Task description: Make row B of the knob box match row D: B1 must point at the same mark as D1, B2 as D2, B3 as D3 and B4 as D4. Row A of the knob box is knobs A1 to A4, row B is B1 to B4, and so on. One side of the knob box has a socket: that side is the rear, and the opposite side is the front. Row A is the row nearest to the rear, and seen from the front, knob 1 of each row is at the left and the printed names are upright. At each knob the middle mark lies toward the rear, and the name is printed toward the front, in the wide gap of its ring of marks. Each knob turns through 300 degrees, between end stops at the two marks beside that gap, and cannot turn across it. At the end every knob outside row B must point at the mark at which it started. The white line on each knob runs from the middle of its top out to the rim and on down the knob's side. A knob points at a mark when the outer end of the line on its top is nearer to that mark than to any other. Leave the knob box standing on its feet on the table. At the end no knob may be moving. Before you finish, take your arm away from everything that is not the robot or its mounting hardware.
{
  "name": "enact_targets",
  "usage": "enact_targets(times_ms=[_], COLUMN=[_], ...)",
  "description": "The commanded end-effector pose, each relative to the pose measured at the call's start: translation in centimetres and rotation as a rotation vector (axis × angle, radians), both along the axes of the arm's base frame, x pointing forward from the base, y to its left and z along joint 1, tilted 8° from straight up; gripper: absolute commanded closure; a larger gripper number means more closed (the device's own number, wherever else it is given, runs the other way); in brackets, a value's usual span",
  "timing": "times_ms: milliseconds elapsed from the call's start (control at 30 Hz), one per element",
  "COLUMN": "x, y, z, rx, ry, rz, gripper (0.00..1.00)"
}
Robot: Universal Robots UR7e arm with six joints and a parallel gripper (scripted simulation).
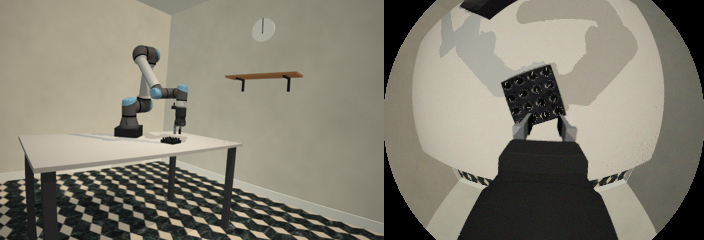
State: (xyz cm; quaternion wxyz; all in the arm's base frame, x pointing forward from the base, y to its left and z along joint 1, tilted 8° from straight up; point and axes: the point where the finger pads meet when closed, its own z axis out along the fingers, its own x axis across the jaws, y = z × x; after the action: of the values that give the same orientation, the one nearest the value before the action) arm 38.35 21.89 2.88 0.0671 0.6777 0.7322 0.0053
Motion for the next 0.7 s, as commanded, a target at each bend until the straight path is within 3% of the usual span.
enact_targets(times_ms=[0,300,367,667], x=[0.0,-0.5,-0.5,-1.1], y=[0.1,0.5,0.5,0.9], z=[0.6,5.5,5.5,10.7], rx=[0.001,0.001,0.001,0.001], ry=[-0.002,-0.002,-0.002,-0.002], rz=[0.0,0.0,0.0,0.0], gripper=[0.0,0.0,0.0,0.0])
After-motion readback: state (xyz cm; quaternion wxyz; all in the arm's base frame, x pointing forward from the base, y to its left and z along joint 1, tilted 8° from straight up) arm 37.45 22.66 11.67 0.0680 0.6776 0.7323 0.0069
